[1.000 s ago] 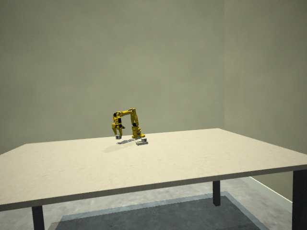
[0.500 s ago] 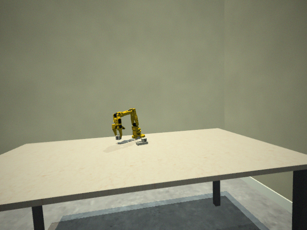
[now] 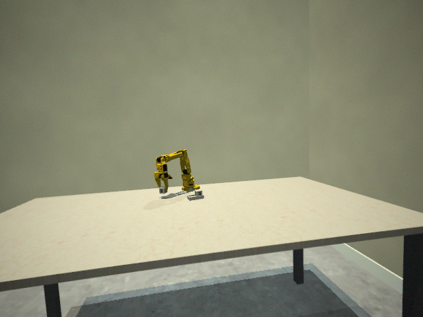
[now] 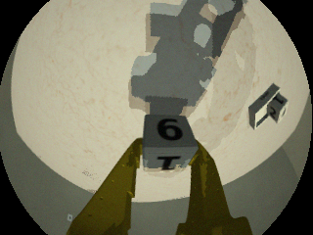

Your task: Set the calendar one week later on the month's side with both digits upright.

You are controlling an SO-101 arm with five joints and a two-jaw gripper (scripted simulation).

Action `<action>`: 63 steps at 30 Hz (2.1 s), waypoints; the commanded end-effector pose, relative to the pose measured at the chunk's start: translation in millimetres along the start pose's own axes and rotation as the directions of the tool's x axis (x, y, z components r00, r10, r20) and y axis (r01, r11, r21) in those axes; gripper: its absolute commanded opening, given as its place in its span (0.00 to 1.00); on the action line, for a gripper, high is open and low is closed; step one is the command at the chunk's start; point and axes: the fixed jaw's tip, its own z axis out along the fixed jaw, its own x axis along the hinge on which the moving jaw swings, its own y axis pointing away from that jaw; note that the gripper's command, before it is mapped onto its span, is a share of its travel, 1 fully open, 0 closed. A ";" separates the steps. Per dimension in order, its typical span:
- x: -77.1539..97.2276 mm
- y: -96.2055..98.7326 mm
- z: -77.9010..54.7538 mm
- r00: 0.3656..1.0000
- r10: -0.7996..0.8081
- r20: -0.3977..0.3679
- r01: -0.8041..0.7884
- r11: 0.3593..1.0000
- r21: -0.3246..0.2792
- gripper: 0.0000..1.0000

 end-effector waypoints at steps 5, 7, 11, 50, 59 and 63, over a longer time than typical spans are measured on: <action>4.3 3.0 -5.1 0.999 -0.004 -0.054 0.003 1.000 -0.018 0.00; 4.3 3.0 -3.9 0.999 -0.004 -0.054 0.003 1.000 -0.018 0.00; 4.4 3.0 -3.2 0.999 -0.004 -0.054 0.003 1.000 -0.018 0.00; 4.9 3.2 9.1 0.999 -0.004 -0.054 0.003 1.000 -0.018 0.00; 5.2 3.2 14.5 0.999 -0.004 -0.054 0.003 1.000 -0.018 0.00; 5.2 3.2 14.8 0.999 -0.004 -0.054 0.003 1.000 -0.018 0.00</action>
